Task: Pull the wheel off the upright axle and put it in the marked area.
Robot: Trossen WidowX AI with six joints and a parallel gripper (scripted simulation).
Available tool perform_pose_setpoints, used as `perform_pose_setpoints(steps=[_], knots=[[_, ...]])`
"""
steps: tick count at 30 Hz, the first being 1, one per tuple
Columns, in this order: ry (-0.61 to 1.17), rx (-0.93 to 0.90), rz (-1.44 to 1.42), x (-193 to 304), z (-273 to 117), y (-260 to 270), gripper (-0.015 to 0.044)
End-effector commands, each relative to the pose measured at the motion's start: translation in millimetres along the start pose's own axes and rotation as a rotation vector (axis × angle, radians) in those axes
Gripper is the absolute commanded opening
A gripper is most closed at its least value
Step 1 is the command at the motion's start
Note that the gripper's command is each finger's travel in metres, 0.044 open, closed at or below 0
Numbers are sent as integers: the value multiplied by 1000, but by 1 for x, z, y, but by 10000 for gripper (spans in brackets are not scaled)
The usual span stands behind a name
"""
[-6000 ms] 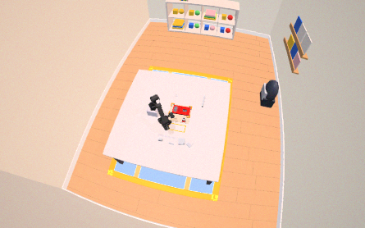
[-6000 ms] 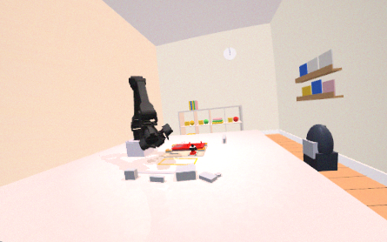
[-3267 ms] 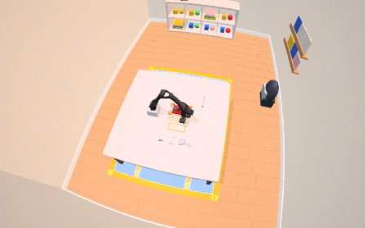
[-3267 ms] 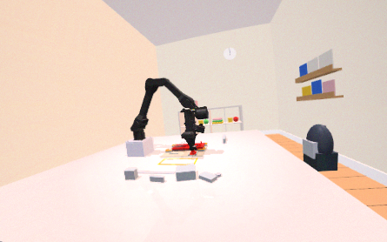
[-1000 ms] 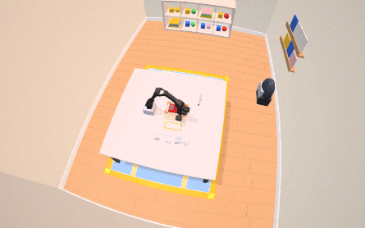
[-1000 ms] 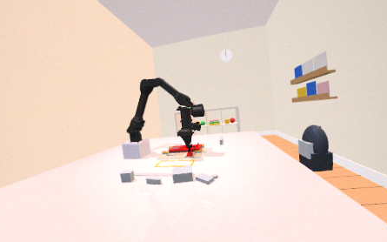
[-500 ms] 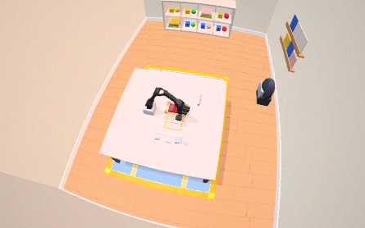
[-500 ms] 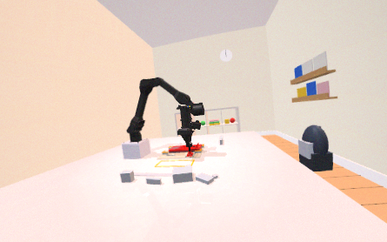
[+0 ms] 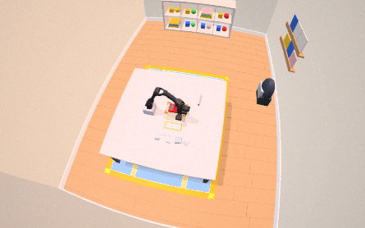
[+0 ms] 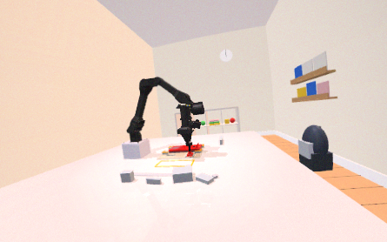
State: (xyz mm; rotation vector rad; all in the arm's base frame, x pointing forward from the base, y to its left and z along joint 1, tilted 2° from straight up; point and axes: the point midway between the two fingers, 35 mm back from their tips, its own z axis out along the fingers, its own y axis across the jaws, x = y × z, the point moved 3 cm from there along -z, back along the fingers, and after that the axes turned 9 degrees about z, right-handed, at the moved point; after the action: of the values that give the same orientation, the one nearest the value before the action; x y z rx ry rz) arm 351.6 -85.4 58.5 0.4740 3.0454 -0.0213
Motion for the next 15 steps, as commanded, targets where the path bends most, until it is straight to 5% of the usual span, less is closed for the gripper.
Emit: perform_pose_setpoints(steps=[1, 15], knots=[[0, 3, -4, 0, -2, 0, 0], [0, 0, -3, 2, -30, -2, 0]])
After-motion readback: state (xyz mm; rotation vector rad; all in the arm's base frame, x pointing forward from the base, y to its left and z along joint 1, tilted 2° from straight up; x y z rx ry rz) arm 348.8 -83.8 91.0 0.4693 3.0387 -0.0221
